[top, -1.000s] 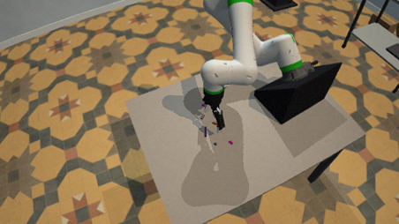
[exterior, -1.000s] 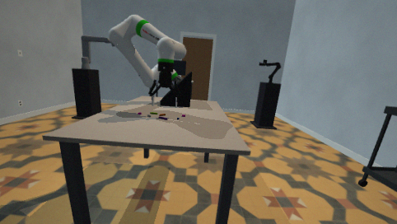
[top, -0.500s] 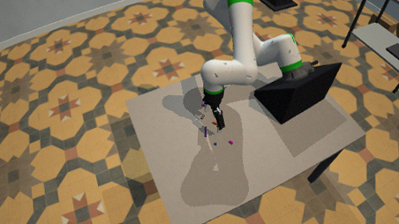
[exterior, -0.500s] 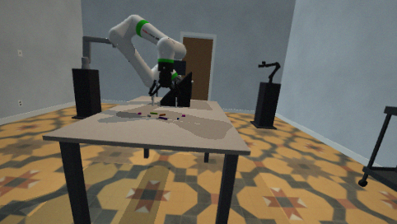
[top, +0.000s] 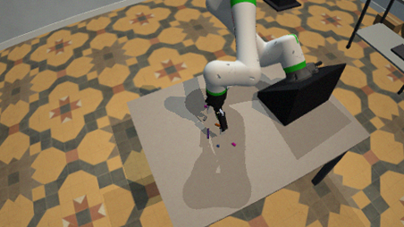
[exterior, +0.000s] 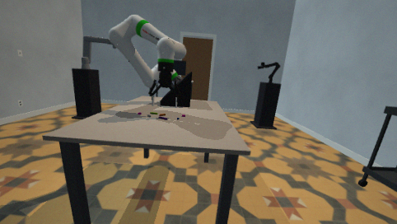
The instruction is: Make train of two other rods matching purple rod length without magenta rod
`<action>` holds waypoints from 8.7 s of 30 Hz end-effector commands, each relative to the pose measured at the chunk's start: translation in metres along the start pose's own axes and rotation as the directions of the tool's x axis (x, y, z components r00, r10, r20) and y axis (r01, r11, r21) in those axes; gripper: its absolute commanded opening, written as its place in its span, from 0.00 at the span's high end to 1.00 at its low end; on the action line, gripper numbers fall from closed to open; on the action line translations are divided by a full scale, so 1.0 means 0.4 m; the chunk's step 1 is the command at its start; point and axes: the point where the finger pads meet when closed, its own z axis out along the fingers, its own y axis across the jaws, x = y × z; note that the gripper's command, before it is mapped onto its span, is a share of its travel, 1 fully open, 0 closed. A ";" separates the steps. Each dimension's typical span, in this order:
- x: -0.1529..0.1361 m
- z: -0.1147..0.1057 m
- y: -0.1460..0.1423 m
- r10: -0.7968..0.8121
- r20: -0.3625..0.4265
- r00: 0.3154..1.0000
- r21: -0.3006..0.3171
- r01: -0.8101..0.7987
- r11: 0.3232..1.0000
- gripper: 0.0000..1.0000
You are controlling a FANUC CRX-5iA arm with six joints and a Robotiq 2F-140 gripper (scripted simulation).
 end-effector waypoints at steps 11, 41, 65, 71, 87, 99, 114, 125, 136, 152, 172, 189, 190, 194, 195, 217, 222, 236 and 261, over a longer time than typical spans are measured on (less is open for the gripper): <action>0.000 -0.001 0.000 0.000 0.000 1.000 0.000 0.000 1.000 0.00; 0.000 -0.001 0.000 0.000 0.000 1.000 0.000 0.000 1.000 0.00; 0.000 0.000 -0.092 -0.657 -0.001 0.754 0.000 0.657 0.754 0.00; -0.001 0.000 -0.101 -0.707 -0.001 0.707 0.000 0.707 0.707 0.00; -0.001 0.000 -0.101 -0.707 -0.001 0.707 0.000 0.707 0.707 0.00; -0.001 0.000 -0.101 -0.707 -0.001 0.707 0.000 0.707 0.707 0.00; -0.001 0.000 -0.101 -0.707 -0.001 0.707 0.000 0.707 0.707 0.00; -0.001 0.000 -0.101 -0.707 -0.001 0.707 0.000 0.707 0.707 0.00; -0.001 0.000 -0.101 -0.707 -0.001 0.707 0.000 0.707 0.707 0.00; -0.001 0.000 -0.101 -0.707 -0.001 0.707 0.000 0.707 0.707 0.00; 0.025 -0.016 -0.135 -0.494 -0.001 0.870 -0.001 0.494 0.870 0.00; 0.066 -0.045 -0.200 -0.038 -0.001 0.999 0.000 0.038 0.999 0.00; 0.068 -0.046 -0.204 -0.009 -0.001 1.000 0.000 0.009 1.000 0.00; 0.076 -0.053 -0.219 0.100 0.000 0.995 0.000 -0.100 0.995 0.00; 0.078 -0.054 -0.223 0.124 0.000 0.992 0.000 -0.124 0.992 0.00; 0.083 -0.058 -0.233 0.192 0.000 0.981 0.000 -0.192 0.981 0.85; 0.083 -0.058 -0.233 0.192 0.000 0.981 0.000 -0.192 0.981 0.85; 0.083 -0.058 -0.233 0.192 0.000 0.981 0.000 -0.192 0.981 0.85; 0.083 -0.019 -0.233 0.193 0.000 0.981 0.000 -0.193 0.981 0.85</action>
